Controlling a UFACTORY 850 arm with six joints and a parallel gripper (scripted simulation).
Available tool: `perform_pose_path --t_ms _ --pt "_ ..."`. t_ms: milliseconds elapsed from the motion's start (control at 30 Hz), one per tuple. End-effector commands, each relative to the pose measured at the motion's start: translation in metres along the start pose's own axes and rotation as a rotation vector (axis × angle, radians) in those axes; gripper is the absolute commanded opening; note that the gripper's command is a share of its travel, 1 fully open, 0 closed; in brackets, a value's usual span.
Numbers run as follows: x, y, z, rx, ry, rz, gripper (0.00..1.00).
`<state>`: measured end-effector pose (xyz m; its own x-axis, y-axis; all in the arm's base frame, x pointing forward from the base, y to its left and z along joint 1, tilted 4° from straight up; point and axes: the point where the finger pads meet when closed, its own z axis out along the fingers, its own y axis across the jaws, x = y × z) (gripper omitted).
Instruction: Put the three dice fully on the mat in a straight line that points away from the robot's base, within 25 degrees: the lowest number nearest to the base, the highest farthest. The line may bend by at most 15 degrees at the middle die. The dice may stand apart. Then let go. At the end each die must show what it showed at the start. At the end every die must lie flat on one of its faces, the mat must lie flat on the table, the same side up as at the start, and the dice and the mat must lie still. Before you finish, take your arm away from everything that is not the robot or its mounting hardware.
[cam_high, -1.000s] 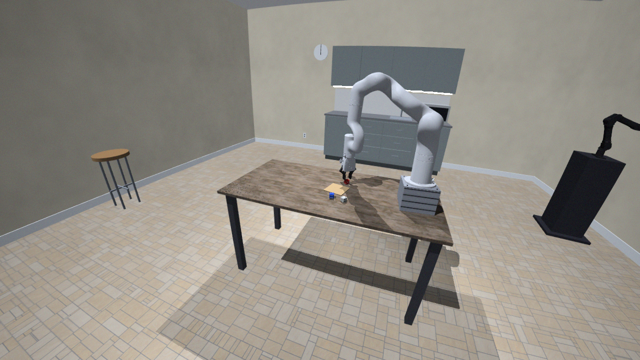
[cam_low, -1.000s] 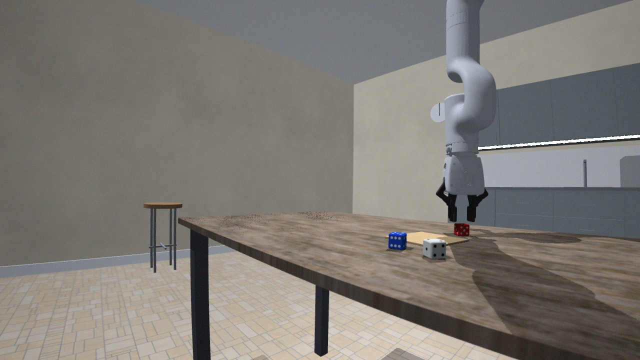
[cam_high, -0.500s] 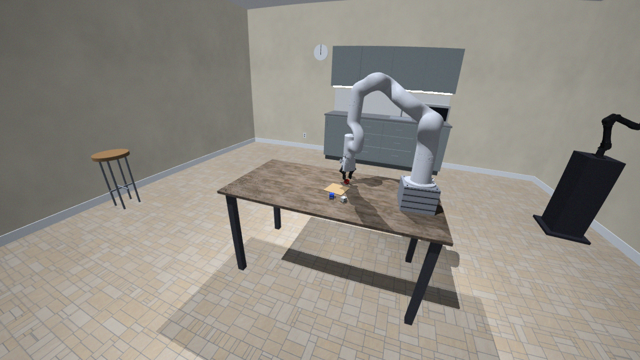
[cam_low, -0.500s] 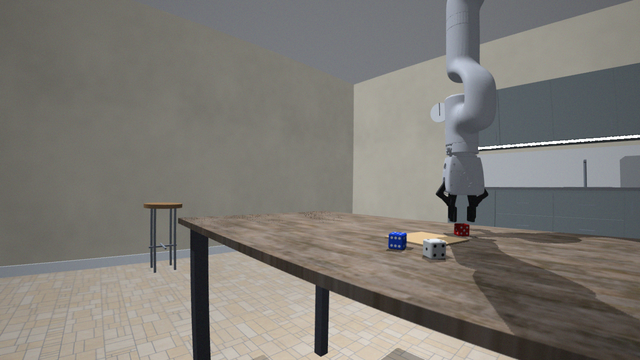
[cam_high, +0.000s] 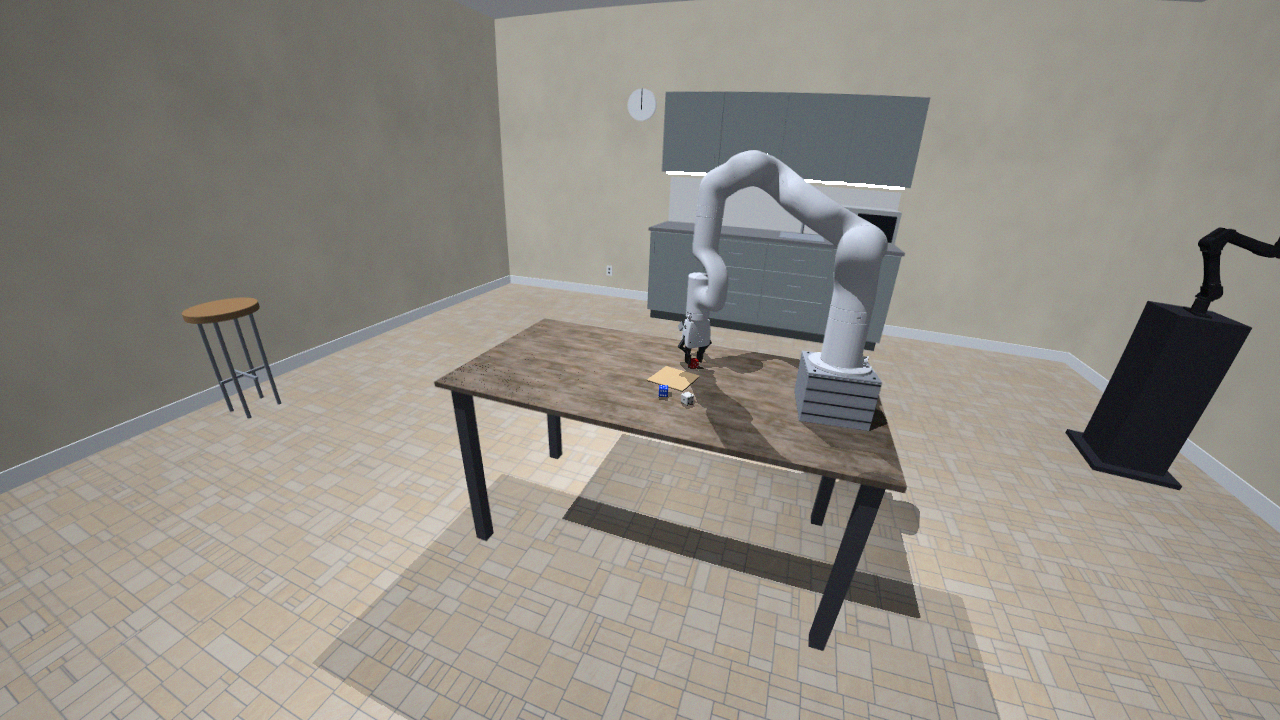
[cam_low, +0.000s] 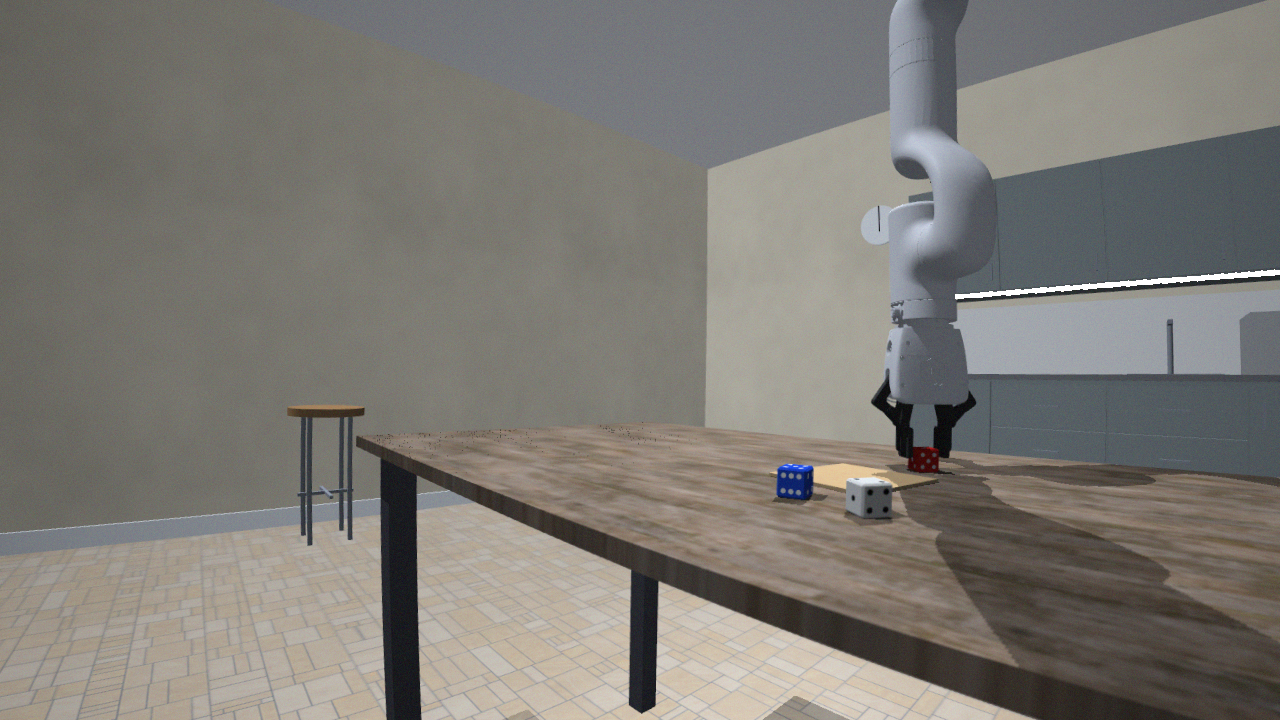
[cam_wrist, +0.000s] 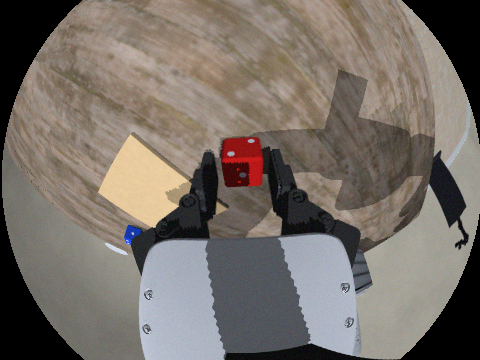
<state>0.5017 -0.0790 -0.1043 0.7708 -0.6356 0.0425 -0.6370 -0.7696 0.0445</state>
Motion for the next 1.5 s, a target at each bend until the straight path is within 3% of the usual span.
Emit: perform_pose_path --t_ms 0,1467 --pt "0.0007 -0.0004 0.0079 0.003 0.01 0.0 0.47" --pt "0.0007 -0.0004 0.0149 0.003 0.01 0.0 0.47"
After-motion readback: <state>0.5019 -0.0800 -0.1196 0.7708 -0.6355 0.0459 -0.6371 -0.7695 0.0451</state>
